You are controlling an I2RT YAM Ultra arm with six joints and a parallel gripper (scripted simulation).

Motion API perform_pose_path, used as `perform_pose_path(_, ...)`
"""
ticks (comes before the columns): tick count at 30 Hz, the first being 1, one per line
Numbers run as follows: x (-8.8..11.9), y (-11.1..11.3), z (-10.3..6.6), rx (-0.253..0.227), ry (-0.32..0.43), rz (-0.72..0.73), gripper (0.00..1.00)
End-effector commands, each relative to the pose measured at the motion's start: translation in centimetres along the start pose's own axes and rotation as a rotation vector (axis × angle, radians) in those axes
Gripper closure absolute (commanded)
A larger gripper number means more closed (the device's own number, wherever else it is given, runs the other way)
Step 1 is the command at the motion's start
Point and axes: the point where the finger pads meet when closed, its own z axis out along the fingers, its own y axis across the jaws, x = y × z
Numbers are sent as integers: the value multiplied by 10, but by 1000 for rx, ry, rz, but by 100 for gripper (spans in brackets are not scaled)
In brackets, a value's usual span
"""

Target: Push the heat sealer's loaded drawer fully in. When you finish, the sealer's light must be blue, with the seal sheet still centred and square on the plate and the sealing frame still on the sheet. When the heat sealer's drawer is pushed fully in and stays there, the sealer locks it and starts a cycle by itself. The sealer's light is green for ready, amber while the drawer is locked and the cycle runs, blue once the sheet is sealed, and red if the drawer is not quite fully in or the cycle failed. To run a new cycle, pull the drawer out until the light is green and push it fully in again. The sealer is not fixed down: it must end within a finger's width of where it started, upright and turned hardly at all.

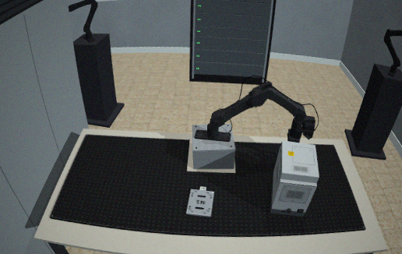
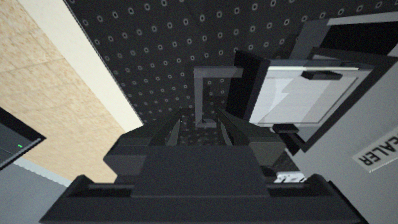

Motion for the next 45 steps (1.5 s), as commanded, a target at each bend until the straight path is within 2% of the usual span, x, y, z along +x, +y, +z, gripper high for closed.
perform_pose_path(1, -9, 0, -31, 2, -51, -1, 55)
perform_pose_path(12, -8, 0, -49, 2, -51, -1, 55)
perform_pose_path(45, -8, 0, -49, 2, -51, -1, 55)
